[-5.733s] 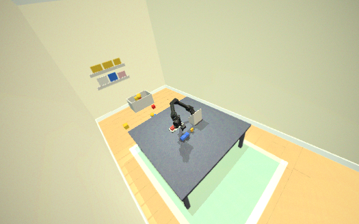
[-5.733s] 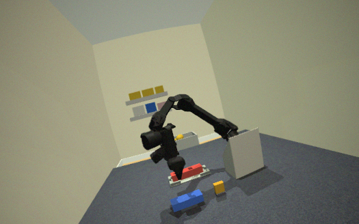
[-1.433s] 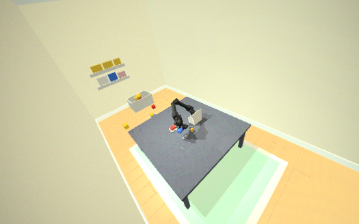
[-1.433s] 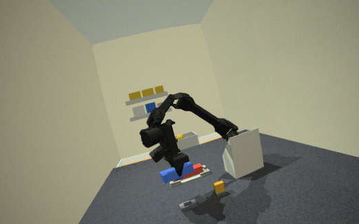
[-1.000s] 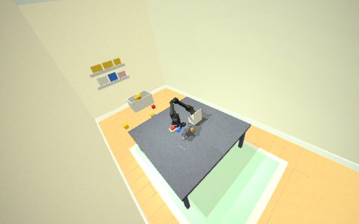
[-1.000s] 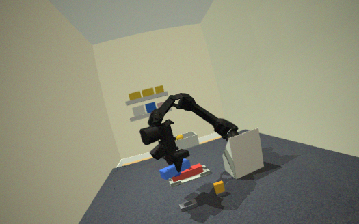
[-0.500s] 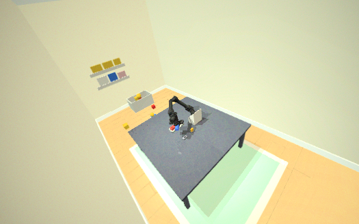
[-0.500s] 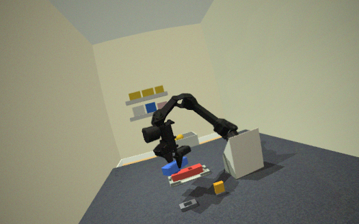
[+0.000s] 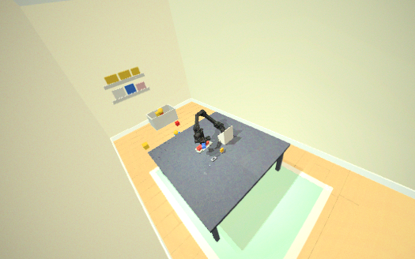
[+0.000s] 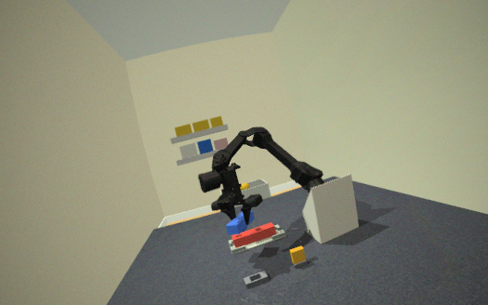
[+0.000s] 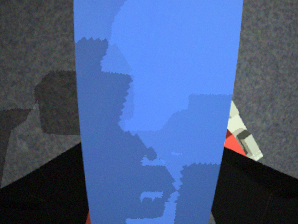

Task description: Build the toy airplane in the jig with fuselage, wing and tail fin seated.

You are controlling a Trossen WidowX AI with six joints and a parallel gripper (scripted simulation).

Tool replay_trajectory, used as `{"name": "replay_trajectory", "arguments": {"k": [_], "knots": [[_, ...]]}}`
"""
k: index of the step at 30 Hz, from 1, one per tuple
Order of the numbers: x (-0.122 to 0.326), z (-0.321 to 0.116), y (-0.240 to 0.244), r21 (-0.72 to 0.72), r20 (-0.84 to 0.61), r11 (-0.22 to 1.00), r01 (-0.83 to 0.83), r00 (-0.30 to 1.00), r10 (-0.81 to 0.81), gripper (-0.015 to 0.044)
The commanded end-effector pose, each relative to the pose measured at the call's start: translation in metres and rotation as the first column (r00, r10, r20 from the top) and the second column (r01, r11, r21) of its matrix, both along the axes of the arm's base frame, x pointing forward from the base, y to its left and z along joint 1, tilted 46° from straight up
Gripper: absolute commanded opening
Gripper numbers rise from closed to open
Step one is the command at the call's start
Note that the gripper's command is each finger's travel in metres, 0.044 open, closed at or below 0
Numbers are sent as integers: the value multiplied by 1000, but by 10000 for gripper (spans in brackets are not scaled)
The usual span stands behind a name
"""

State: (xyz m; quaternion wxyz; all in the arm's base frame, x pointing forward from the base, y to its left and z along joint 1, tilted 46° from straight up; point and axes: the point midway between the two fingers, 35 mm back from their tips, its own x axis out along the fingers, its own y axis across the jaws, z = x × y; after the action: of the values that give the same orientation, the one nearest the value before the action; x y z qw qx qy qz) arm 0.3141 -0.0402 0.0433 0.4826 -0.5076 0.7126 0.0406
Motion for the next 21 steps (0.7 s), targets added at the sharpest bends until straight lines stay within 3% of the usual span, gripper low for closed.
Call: {"name": "replay_trajectory", "arguments": {"k": [1,21], "knots": [[-5,6,-9,-3,-41,999,-49,998,49,0],[-43,33,-54,27,-284,955,-295,914,290,0]]}}
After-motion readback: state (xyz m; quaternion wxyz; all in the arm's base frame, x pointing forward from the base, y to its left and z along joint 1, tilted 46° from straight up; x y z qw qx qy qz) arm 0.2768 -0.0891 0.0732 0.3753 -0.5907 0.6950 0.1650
